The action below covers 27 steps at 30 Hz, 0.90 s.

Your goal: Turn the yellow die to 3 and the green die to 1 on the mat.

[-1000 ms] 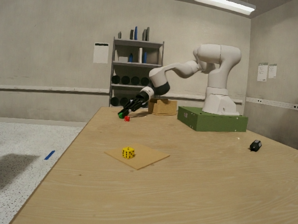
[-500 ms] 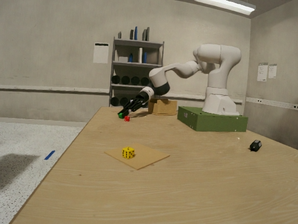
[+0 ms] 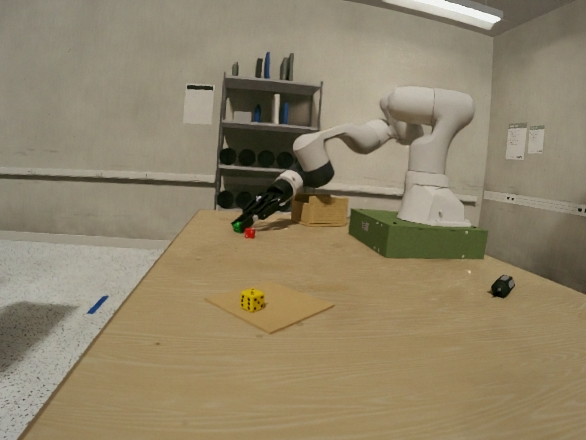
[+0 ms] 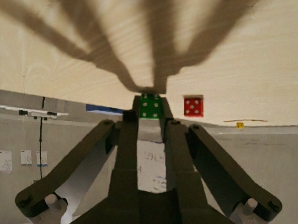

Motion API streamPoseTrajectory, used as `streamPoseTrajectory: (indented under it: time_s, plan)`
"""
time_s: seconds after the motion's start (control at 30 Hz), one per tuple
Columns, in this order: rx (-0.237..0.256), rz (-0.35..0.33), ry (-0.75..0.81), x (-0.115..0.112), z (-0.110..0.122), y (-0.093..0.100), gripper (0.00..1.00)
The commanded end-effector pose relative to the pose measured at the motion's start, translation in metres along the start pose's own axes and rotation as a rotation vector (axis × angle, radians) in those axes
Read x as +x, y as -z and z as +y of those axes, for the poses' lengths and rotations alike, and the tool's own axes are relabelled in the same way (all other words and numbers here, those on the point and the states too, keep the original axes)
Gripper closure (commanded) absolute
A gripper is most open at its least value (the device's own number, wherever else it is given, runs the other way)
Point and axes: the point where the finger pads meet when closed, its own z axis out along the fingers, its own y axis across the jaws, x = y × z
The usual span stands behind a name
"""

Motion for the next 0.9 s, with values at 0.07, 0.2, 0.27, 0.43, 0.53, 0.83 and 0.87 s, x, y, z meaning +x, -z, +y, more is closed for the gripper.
streamPoseTrajectory:
  time_s: [0.07,0.2,0.27,0.43,0.53,0.83,0.87]
  plan:
    - [0.002,0.002,0.007,0.0014,-0.0008,-0.0004,0.79]
    - [0.002,0.002,0.007,0.0014,-0.0008,-0.0004,0.79]
    - [0.002,0.002,0.007,0.0014,-0.0008,-0.0004,0.79]
    - [0.002,0.002,0.007,0.0014,-0.0008,-0.0004,0.74]
    - [0.002,0.002,0.007,0.0014,-0.0008,-0.0004,0.72]
    - [0.002,0.002,0.007,0.0014,-0.0008,-0.0004,0.68]
    - [0.002,0.002,0.007,0.0014,-0.0008,-0.0004,0.68]
